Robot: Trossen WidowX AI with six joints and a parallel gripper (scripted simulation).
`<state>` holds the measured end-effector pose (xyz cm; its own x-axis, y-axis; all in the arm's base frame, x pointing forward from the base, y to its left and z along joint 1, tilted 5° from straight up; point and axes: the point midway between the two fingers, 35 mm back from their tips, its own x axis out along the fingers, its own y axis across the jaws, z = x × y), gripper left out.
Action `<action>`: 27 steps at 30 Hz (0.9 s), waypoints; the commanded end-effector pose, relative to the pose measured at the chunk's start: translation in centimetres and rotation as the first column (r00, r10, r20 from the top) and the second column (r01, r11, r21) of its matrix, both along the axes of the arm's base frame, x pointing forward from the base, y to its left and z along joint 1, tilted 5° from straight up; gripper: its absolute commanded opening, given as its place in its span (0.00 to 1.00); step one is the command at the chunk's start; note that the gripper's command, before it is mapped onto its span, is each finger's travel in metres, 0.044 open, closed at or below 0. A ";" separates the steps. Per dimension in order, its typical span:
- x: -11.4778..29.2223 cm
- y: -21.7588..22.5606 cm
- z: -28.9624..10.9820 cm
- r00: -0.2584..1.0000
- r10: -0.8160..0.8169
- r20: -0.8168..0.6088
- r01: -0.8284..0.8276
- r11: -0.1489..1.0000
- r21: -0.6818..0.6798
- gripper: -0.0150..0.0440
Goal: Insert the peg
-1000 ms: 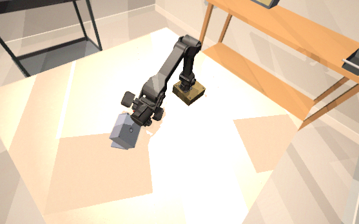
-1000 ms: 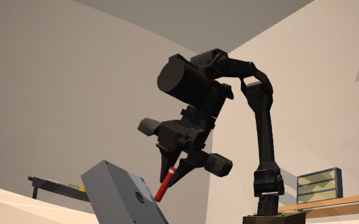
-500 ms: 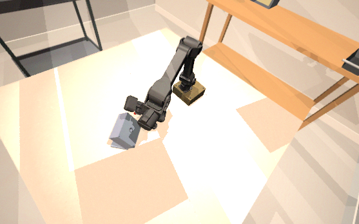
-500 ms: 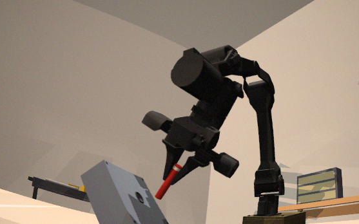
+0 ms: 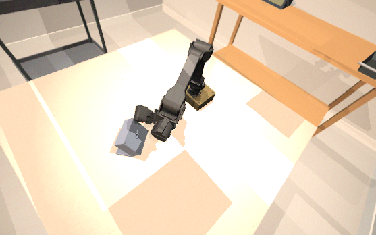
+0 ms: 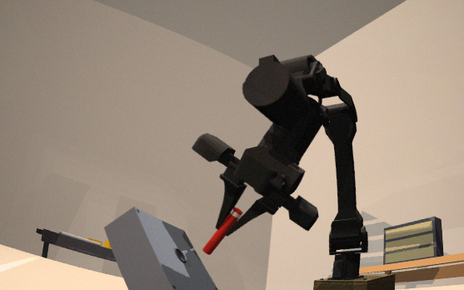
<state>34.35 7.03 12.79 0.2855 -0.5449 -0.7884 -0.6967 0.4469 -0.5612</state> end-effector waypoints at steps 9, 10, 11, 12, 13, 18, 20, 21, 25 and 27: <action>-0.1 1.6 0.4 0.996 0.093 -0.006 -0.094 0.994 -0.063 0.25; -0.1 1.8 0.4 0.995 0.101 -0.007 -0.101 0.993 -0.067 0.25; -0.1 1.9 0.4 0.994 0.108 -0.007 -0.108 0.992 -0.072 0.25; -0.1 2.0 0.5 0.993 0.115 -0.007 -0.115 0.990 -0.077 0.25; -0.1 2.2 0.5 0.993 0.122 -0.007 -0.122 0.989 -0.081 0.25; -0.2 2.9 0.7 0.988 0.157 -0.009 -0.157 0.982 -0.104 0.25; -0.3 3.1 0.8 0.985 0.171 -0.010 -0.171 0.979 -0.113 0.25; -0.3 3.3 0.8 0.984 0.178 -0.010 -0.178 0.977 -0.118 0.25; -0.3 3.8 0.9 0.979 0.206 -0.012 -0.206 0.969 -0.136 0.25; -0.4 4.1 1.0 0.976 0.220 -0.013 -0.219 0.965 -0.146 0.25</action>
<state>34.05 10.73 13.69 0.3994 -0.5725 -0.7160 -0.7590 0.2316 -0.6085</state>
